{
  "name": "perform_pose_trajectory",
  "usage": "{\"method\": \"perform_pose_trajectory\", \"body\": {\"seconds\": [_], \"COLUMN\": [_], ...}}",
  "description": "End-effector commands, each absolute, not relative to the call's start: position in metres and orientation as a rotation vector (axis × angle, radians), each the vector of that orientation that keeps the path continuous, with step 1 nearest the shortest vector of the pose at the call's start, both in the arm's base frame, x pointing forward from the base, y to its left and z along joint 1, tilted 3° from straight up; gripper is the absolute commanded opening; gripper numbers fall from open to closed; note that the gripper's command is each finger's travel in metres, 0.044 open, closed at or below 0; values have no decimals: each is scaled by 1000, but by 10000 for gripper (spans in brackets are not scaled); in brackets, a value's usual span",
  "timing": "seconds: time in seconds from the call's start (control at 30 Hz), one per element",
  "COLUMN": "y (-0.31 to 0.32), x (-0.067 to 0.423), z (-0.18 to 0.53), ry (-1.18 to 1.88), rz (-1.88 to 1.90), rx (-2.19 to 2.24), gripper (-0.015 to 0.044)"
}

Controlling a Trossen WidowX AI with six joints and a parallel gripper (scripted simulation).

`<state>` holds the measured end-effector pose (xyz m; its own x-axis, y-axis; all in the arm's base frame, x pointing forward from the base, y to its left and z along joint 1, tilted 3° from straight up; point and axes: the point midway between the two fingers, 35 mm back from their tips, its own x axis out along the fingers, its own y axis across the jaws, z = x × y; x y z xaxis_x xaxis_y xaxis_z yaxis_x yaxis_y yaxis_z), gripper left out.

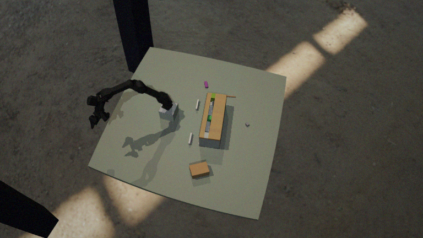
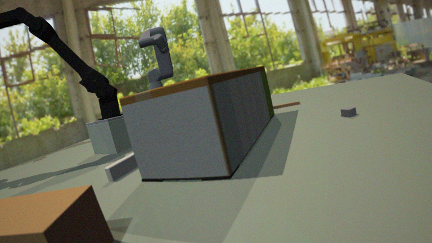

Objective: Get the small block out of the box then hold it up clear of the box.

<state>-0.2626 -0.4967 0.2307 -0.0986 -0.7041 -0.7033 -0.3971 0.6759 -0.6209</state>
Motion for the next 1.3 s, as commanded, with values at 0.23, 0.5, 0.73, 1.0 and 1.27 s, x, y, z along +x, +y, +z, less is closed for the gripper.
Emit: {"method": "perform_pose_trajectory", "body": {"seconds": [0.23,0.5,0.73,1.0,1.27], "y": [-520,-508,-464,-379,-259], "x": [-146,0,111,215,294], "z": [212,189,168,146,130], "ry": [1478,1250,1147,1140,1239], "rz": [-402,-412,-390,-369,-369], "rx": [-699,-383,-48,352,725], "gripper": [400,400,400,400,400]}}
